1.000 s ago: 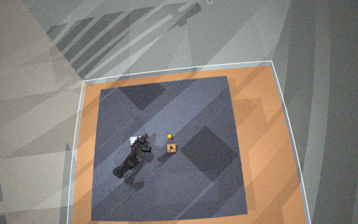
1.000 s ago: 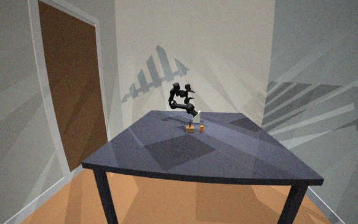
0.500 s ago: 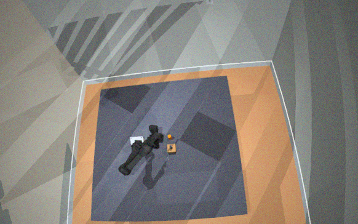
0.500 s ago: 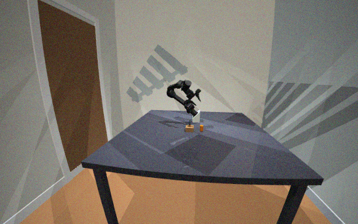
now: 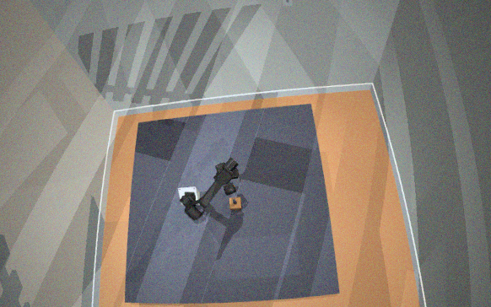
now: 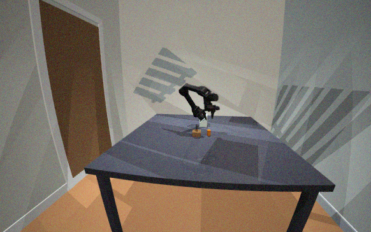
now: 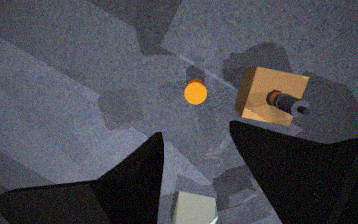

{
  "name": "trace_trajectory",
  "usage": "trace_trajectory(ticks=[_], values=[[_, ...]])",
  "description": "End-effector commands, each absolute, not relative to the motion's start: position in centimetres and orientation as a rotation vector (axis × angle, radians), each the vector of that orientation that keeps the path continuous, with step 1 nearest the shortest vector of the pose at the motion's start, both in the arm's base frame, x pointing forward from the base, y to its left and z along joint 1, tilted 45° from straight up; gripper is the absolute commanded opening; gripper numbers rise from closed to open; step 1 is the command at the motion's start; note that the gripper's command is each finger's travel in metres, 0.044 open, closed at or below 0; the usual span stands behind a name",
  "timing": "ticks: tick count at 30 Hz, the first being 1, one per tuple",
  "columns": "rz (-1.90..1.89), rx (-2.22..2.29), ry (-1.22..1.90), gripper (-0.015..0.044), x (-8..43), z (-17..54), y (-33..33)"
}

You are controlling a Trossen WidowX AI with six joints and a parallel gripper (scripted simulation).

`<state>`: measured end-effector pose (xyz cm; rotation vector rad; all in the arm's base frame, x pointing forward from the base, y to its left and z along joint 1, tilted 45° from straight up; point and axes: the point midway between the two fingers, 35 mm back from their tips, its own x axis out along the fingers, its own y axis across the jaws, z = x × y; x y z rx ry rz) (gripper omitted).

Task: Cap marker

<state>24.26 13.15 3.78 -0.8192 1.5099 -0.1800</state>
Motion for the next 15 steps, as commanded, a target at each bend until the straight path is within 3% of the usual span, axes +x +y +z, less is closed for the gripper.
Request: trace_trajectory(ticks=[1, 15], values=[[-0.207, -1.021, 1.557, 0.0249, 25.4, 1.7, 12.1], [-0.21, -1.031, 1.558, 0.0249, 25.8, -0.9, 9.6]])
